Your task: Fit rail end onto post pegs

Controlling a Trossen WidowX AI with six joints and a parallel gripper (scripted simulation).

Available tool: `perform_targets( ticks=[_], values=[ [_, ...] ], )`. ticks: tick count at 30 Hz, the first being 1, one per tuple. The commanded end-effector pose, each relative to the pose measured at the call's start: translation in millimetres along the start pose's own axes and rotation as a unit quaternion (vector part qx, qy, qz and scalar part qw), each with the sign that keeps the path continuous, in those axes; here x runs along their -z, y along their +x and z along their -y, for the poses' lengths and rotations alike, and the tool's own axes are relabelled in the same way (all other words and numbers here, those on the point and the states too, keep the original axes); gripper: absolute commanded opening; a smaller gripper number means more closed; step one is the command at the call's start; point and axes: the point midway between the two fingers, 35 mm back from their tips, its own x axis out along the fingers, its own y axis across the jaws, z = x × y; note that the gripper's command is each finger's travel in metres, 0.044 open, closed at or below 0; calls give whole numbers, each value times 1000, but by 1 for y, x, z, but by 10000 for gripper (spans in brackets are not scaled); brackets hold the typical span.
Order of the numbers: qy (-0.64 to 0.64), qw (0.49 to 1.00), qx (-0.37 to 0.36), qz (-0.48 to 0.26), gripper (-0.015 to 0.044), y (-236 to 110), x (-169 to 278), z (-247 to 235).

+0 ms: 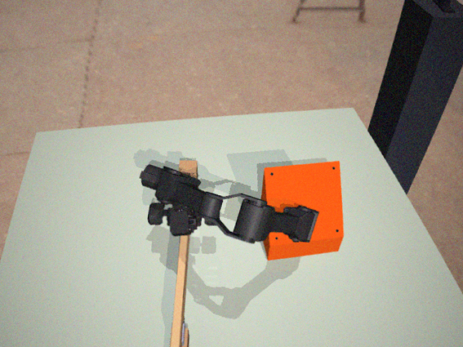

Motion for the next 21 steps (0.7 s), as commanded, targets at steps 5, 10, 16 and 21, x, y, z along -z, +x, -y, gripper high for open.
perform_targets(
  ticks=[5, 10, 16, 21],
  values=[
    [-2, 1000, 4, -2, 0, -2, 4, 2],
    [-2, 1000, 4, -2, 0, -3, 5, 2],
    [-2, 1000, 4, -2, 0, -3, 7, 2],
    [-2, 1000, 4, -2, 0, -3, 8, 2]
  ],
)
